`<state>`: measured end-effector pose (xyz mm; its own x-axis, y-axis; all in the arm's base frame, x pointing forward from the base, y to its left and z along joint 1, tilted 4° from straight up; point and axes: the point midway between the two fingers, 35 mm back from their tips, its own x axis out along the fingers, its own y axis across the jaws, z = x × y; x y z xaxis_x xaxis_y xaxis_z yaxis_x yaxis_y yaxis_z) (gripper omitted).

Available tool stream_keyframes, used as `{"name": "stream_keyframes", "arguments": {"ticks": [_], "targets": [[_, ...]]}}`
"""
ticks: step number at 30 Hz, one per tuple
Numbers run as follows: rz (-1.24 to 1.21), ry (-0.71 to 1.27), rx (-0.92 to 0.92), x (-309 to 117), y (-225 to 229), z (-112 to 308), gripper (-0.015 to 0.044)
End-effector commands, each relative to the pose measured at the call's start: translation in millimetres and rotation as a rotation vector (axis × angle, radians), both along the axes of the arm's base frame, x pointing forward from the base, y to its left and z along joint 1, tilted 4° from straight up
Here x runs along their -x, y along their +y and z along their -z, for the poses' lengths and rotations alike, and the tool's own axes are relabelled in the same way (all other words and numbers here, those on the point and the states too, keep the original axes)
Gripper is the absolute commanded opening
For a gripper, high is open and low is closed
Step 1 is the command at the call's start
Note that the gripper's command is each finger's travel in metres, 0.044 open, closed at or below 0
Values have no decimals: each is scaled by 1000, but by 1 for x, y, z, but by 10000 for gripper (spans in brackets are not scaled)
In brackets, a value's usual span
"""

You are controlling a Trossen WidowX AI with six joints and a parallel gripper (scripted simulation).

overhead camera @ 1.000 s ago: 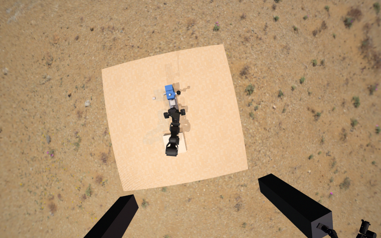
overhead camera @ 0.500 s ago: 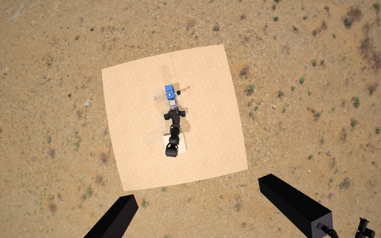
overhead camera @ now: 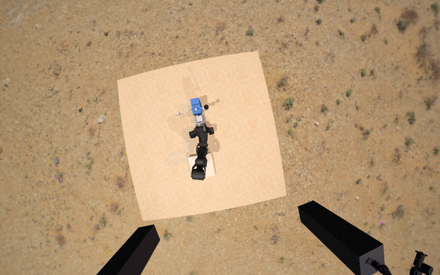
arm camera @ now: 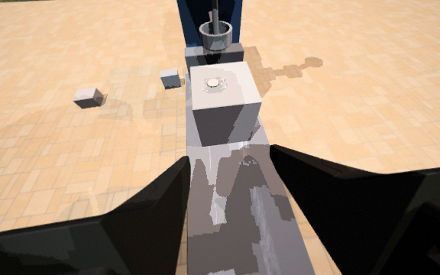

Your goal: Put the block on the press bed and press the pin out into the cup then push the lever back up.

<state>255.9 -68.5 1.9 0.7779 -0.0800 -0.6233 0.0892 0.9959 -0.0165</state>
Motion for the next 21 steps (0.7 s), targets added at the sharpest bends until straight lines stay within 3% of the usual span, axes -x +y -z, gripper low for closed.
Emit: {"name": "stream_keyframes", "arguments": {"ticks": [1, 21], "targets": [[3, -3, 1, -23, -4, 1, 300], [3, -5, 3, -29, -19, 1, 300]]}}
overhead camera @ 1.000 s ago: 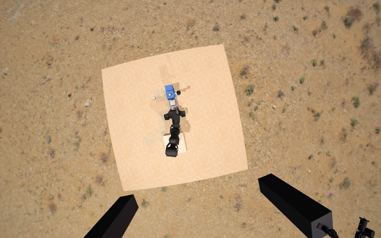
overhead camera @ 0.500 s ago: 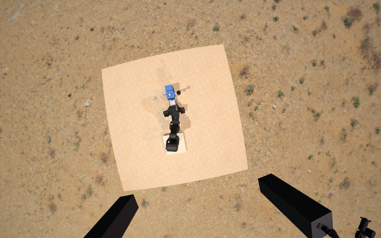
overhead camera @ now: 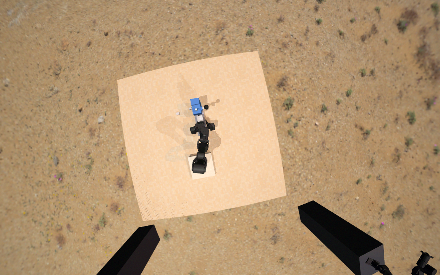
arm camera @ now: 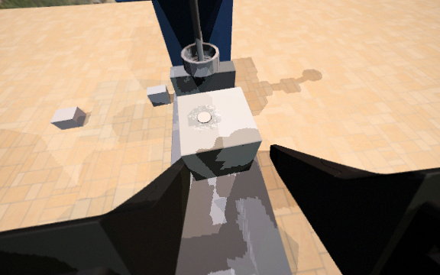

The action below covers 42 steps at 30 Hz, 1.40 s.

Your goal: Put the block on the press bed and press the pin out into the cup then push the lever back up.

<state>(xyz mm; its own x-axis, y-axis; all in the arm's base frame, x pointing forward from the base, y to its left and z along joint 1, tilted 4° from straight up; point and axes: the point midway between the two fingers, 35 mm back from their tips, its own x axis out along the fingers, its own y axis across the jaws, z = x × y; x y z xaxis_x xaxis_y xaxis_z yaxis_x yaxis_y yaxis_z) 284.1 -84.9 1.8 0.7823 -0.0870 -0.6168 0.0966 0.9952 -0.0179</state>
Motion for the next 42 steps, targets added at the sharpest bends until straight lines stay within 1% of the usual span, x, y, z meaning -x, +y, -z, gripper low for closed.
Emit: {"name": "stream_keyframes", "arguments": {"ticks": [1, 9, 14, 18, 20, 42], "targets": [[-4, 2, 1, -1, -3, 1, 300], [1, 0, 0, 0, -2, 0, 300], [-4, 1, 0, -1, 6, 1, 300], [-4, 3, 0, 27, 8, 0, 300], [-4, 4, 0, 33, 9, 0, 300], [4, 0, 0, 30, 7, -1, 300]]}}
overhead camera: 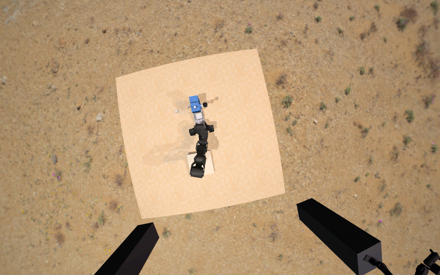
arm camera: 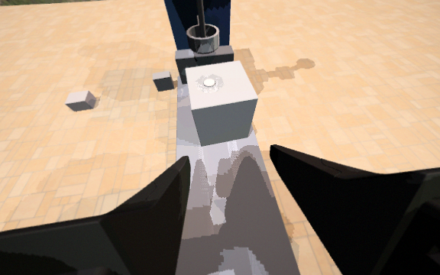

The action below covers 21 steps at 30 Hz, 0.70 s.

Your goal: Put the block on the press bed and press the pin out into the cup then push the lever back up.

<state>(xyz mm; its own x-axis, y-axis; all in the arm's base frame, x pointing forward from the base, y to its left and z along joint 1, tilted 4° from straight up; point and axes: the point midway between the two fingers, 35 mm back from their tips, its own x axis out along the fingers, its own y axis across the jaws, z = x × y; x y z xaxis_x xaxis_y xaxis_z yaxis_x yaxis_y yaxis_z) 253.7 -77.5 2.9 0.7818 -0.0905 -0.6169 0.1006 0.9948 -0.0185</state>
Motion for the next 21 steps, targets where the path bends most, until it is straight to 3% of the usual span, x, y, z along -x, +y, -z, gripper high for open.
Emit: {"name": "stream_keyframes", "arguments": {"ticks": [1, 4, 14, 21], "targets": [[0, 0, 0, 0, 0, 0, 300], [-8, 3, -1, 2, 2, 1, 300], [-8, 3, -1, 2, 2, 1, 38], [-8, 3, -1, 2, 2, 1, 30]]}}
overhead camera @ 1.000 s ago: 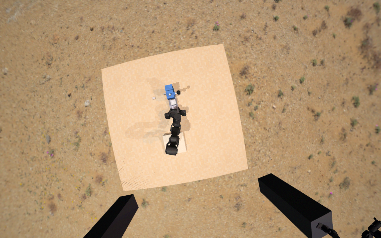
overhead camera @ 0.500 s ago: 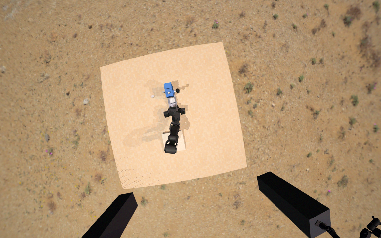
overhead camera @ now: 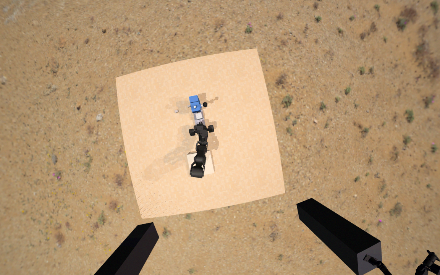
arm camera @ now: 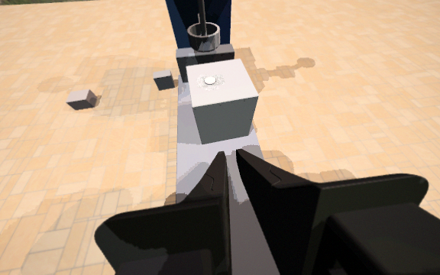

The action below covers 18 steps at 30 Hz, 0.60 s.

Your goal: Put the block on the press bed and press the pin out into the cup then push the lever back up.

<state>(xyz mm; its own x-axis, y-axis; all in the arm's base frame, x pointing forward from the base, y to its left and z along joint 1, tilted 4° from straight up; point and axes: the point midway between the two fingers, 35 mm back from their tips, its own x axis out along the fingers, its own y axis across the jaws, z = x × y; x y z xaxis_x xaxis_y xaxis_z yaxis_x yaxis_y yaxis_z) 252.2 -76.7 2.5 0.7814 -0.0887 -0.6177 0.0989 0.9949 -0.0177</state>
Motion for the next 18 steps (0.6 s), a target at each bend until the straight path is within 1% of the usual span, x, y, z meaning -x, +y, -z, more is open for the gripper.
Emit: {"name": "stream_keyframes", "arguments": {"ticks": [1, 18], "targets": [[-7, 2, 0, 1, 1, 0, 30], [-7, 2, 0, -9, 0, 1, 30]]}}
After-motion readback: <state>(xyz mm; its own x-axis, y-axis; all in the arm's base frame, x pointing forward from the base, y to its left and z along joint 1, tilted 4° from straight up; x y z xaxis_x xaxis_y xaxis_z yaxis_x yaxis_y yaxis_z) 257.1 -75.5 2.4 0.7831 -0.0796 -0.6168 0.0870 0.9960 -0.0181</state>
